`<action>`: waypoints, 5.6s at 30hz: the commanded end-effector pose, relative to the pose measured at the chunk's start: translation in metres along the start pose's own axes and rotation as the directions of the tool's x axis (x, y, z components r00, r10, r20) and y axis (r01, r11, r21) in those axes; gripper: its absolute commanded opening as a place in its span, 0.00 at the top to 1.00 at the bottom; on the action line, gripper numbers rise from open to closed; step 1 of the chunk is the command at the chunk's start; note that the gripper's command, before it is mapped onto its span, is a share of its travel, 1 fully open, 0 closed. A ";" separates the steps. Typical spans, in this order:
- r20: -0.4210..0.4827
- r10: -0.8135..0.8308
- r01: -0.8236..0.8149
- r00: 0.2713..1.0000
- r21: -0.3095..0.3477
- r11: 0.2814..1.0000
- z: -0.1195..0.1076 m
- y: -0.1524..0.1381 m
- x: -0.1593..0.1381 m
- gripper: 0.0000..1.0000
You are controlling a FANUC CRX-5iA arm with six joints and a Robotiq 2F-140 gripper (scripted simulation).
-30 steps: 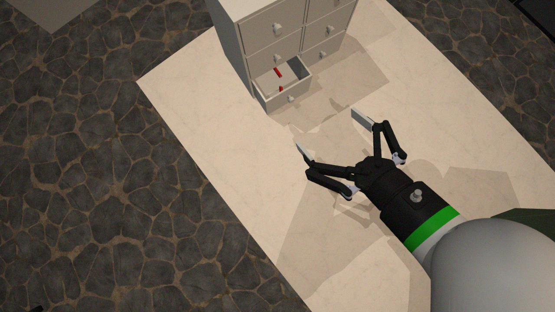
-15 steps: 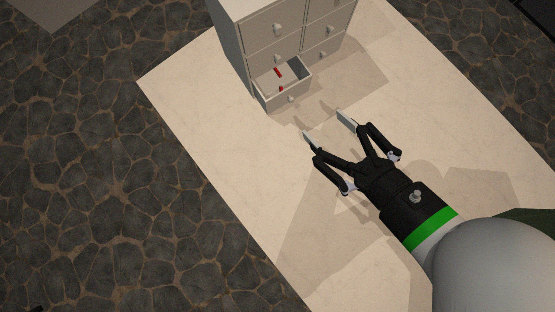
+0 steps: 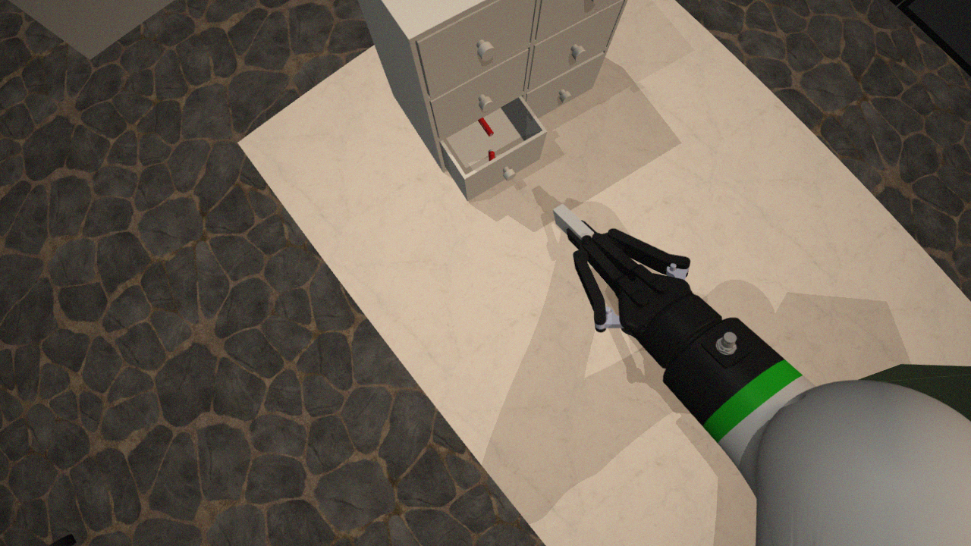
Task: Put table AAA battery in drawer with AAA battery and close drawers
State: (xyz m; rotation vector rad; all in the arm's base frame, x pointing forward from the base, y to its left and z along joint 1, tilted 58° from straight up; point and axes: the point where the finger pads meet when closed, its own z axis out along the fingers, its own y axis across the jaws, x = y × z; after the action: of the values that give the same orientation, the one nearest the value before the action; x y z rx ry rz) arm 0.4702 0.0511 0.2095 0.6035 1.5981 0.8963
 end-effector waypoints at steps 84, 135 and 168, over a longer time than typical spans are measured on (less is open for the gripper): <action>0.000 0.000 0.000 1.000 0.000 1.000 0.108 0.000 0.045 1.00; 0.000 0.000 0.000 1.000 0.000 1.000 0.169 0.000 0.009 1.00; 0.000 0.000 0.000 1.000 0.000 1.000 0.193 0.000 -0.005 1.00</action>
State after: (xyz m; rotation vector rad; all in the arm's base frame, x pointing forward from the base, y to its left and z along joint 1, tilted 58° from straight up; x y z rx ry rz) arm 0.6590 0.0915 0.2007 0.6036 1.5977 0.8962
